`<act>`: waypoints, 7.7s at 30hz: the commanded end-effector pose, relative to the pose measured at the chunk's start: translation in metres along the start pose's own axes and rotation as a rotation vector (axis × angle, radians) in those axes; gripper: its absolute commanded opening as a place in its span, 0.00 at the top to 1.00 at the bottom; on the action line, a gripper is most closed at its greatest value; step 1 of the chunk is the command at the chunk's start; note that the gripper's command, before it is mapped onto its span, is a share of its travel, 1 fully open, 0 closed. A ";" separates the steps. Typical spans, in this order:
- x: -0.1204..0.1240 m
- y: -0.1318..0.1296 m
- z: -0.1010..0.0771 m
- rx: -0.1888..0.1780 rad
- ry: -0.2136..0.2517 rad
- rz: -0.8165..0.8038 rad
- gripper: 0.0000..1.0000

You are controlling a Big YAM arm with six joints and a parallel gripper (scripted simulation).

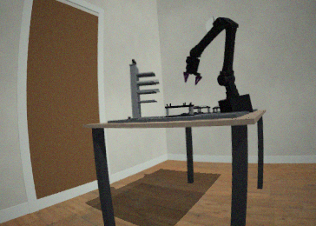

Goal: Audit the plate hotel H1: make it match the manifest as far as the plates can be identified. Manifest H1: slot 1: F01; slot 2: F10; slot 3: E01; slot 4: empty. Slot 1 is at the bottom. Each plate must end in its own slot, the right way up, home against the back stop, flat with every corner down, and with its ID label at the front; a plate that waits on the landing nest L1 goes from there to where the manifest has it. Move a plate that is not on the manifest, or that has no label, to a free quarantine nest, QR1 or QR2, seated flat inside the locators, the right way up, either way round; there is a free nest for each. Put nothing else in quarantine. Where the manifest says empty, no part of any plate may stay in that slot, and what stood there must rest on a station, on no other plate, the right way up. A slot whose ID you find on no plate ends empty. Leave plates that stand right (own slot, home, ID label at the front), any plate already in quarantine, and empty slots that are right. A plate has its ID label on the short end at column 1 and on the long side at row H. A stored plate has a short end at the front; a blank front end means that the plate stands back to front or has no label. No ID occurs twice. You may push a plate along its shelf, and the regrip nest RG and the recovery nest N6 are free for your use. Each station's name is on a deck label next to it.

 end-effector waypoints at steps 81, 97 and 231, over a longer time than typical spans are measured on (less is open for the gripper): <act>0.034 0.007 0.033 -0.479 -0.594 -0.971 0.00; 0.060 0.044 0.028 -0.515 -0.629 -1.022 0.00; 0.309 0.226 0.006 -0.550 -0.626 -0.971 0.00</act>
Point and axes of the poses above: the point where the finger pads meet when closed, its own z axis out along the fingers, its own y axis across the jaws, x = y × z, the point moved 10 cm from there along -z, back along the fingers, and after that the axes turned 6 degrees about -z, right-handed, at the moved point
